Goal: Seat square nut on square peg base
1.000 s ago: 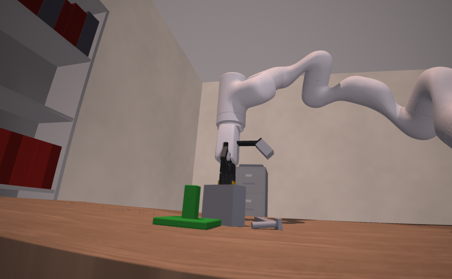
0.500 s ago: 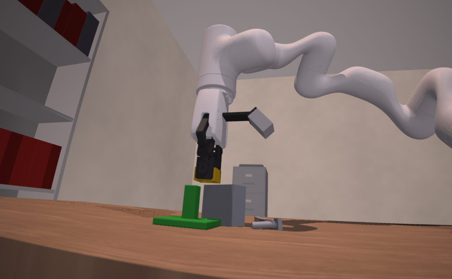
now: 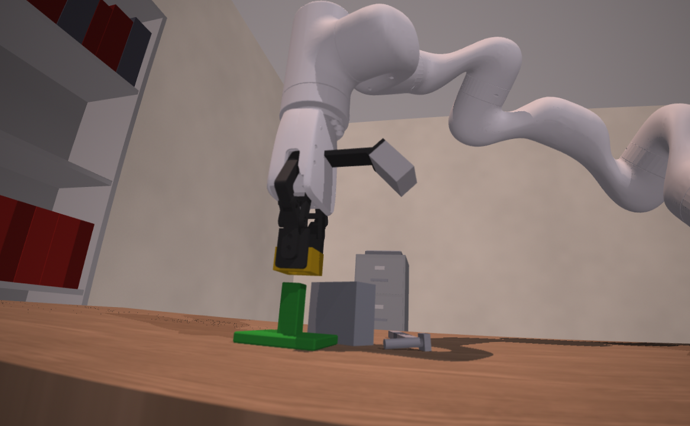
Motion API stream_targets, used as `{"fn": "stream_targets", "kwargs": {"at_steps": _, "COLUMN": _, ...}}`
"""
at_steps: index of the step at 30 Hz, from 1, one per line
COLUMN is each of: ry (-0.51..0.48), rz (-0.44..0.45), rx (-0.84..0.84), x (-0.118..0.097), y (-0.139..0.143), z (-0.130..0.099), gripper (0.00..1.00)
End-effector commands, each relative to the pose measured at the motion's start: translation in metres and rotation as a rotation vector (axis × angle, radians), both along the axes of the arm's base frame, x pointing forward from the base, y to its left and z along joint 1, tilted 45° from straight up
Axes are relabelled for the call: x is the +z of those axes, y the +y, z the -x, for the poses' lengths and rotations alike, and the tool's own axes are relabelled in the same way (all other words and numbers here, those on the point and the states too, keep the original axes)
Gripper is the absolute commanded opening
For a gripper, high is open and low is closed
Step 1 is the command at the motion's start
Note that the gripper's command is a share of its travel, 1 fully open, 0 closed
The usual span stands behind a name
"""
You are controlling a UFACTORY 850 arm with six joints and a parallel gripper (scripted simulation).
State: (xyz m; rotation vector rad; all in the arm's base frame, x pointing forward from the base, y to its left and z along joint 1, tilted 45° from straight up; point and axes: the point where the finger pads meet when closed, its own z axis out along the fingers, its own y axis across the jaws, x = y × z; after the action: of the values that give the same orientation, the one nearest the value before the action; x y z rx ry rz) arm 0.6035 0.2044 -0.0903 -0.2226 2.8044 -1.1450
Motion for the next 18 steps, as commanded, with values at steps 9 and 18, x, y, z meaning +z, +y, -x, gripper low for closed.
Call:
{"fn": "stream_targets", "kwargs": {"at_steps": 9, "ry": -0.001, "rz": -0.001, "rx": 0.001, "x": -0.0066, "y": -0.0032, "z": -0.0034, "gripper": 0.0}}
{"fn": "stream_targets", "kwargs": {"at_steps": 18, "ry": -0.001, "rz": -0.001, "rx": 0.001, "x": -0.0069, "y": -0.0033, "z": -0.0035, "gripper": 0.0}}
